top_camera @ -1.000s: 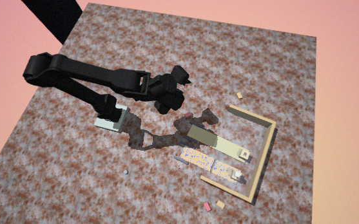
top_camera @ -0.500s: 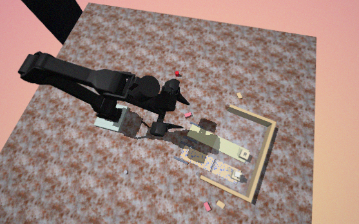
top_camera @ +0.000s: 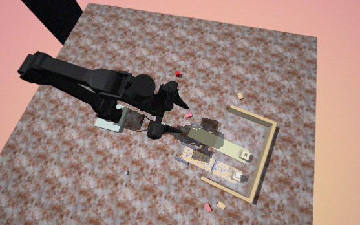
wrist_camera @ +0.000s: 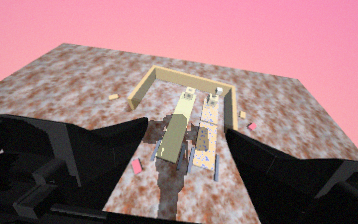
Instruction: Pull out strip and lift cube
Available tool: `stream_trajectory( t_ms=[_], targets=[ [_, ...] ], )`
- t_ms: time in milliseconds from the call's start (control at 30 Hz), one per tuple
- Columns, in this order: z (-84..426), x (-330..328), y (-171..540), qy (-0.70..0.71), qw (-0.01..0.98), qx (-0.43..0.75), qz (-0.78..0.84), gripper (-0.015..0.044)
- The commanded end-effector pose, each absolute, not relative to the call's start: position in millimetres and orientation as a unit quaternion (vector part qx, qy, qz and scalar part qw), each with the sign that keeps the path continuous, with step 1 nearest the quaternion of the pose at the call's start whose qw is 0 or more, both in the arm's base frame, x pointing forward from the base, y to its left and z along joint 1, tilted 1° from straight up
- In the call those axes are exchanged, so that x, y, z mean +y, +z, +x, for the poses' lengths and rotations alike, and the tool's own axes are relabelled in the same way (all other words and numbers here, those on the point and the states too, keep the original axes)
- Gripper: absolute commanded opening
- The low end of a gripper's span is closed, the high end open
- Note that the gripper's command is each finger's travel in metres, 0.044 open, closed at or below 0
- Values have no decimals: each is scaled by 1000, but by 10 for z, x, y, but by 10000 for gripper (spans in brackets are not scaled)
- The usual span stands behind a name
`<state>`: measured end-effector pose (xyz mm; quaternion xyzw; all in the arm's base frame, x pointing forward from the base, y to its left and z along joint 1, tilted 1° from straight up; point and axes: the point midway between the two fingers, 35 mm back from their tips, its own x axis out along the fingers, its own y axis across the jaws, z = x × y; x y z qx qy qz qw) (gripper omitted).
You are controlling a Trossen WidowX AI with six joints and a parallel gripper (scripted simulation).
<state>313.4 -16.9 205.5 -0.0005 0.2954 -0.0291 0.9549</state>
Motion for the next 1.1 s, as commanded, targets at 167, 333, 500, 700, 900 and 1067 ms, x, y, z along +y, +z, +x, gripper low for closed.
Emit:
stream_trajectory(
  t_ms=[167, 333, 500, 700, 900, 1067],
  targets=[
    [3349, -151, 1887, -34, 918, 394, 24, 243],
    [3553, -115, 1634, -44, 863, 500, 51, 111],
    [3714, -59, 1338, -61, 795, 599, 73, 0],
    [3811, -3, 980, -87, 710, 693, 89, 0],
    [3813, -2, 958, -88, 707, 696, 89, 0],
    [3820, -3, 881, -88, 707, 696, 89, 0]
  ],
)
